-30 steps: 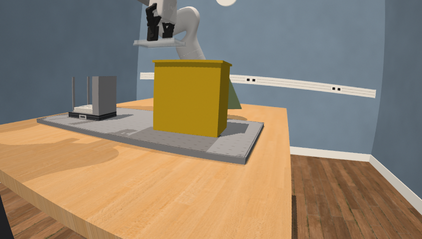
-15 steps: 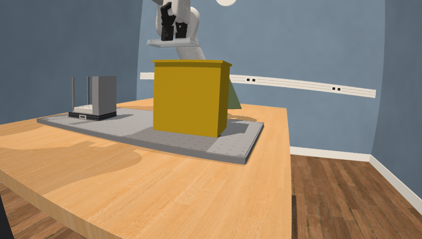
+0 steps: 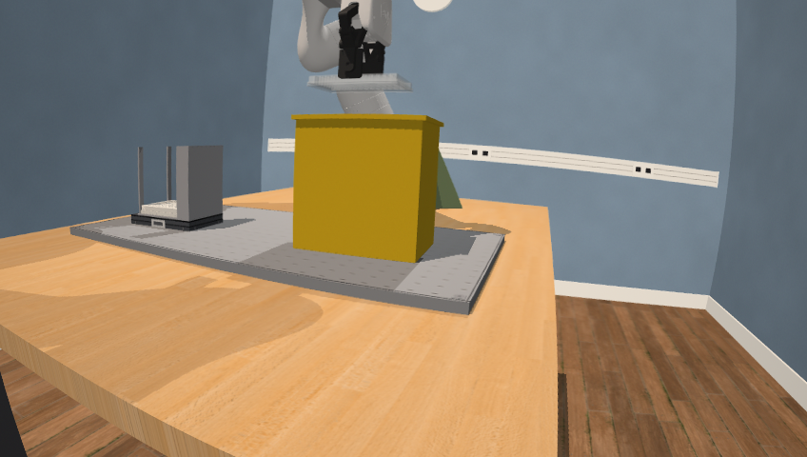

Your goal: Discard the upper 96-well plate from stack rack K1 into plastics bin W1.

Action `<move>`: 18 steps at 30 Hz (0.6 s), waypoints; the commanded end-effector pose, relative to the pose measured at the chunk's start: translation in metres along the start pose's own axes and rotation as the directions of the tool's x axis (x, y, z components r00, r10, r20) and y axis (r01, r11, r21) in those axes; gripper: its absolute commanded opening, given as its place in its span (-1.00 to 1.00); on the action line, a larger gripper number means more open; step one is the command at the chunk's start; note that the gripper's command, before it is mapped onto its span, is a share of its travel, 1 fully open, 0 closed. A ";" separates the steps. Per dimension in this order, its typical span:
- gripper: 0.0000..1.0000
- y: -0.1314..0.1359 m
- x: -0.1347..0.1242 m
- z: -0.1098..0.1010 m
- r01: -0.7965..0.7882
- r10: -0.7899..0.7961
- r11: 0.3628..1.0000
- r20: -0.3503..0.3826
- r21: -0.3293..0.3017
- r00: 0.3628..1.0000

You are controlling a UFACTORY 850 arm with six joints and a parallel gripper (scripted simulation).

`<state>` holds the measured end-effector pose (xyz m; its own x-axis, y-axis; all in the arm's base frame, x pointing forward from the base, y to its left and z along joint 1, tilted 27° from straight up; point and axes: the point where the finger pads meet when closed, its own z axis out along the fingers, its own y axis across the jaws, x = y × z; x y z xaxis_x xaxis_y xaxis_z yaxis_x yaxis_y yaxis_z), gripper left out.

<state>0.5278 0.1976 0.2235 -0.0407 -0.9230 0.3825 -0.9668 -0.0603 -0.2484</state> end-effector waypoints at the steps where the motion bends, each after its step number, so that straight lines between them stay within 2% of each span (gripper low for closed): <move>1: -1.00 -0.001 -0.013 0.000 0.000 0.000 1.000 0.001 0.001 1.000; 4: -1.00 -0.001 -0.019 0.000 0.000 0.000 1.000 0.001 0.001 1.000; 18: -1.00 -0.001 -0.019 0.000 0.000 0.000 1.000 0.001 0.001 1.000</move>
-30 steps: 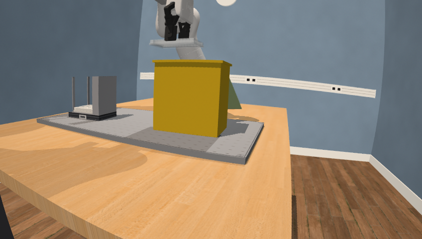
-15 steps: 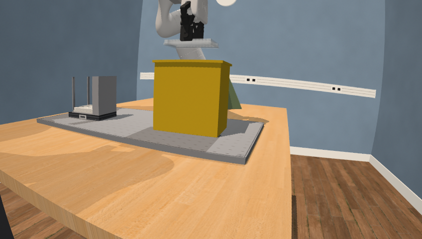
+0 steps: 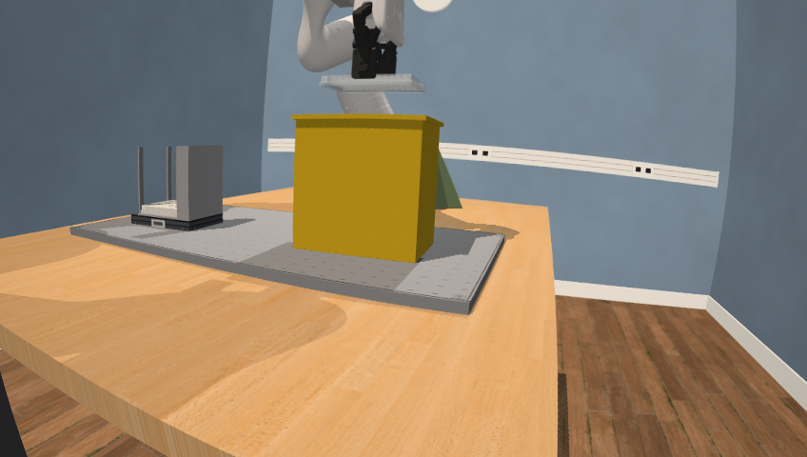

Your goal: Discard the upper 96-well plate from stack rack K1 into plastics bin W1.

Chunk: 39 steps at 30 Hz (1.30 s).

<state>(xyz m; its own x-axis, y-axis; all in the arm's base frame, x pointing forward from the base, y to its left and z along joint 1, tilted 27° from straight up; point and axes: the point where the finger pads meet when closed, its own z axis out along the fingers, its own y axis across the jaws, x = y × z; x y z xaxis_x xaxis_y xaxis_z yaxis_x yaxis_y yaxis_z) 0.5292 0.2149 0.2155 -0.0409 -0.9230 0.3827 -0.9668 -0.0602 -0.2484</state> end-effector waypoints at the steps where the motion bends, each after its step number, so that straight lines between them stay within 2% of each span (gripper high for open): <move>1: -1.00 -0.001 0.000 -0.001 0.000 0.000 1.000 0.001 0.002 1.000; 22: -1.00 -0.001 0.001 -0.001 0.000 0.000 1.000 0.001 0.002 1.000; 39: -1.00 -0.001 0.001 0.024 0.000 0.000 1.000 0.001 0.002 1.000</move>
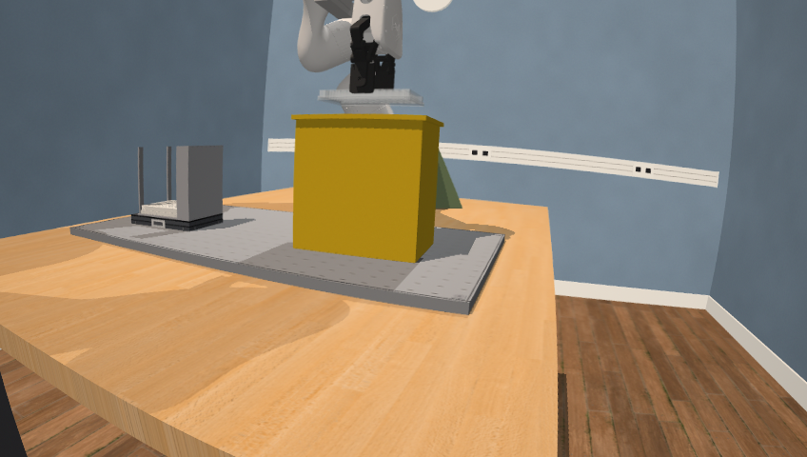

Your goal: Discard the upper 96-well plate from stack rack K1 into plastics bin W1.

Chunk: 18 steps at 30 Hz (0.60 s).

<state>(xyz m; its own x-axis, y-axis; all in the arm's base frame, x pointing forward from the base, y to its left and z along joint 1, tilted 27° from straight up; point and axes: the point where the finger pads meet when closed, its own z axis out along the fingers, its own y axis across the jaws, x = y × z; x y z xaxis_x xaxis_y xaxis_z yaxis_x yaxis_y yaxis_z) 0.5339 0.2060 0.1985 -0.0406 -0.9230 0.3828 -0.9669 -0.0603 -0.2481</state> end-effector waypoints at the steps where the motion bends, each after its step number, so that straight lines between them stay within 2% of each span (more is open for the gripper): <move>1: -1.00 -0.001 0.000 0.006 -0.001 0.001 1.000 0.001 0.002 1.000; 18: -1.00 -0.001 0.000 0.031 -0.001 0.001 1.000 0.001 0.002 1.000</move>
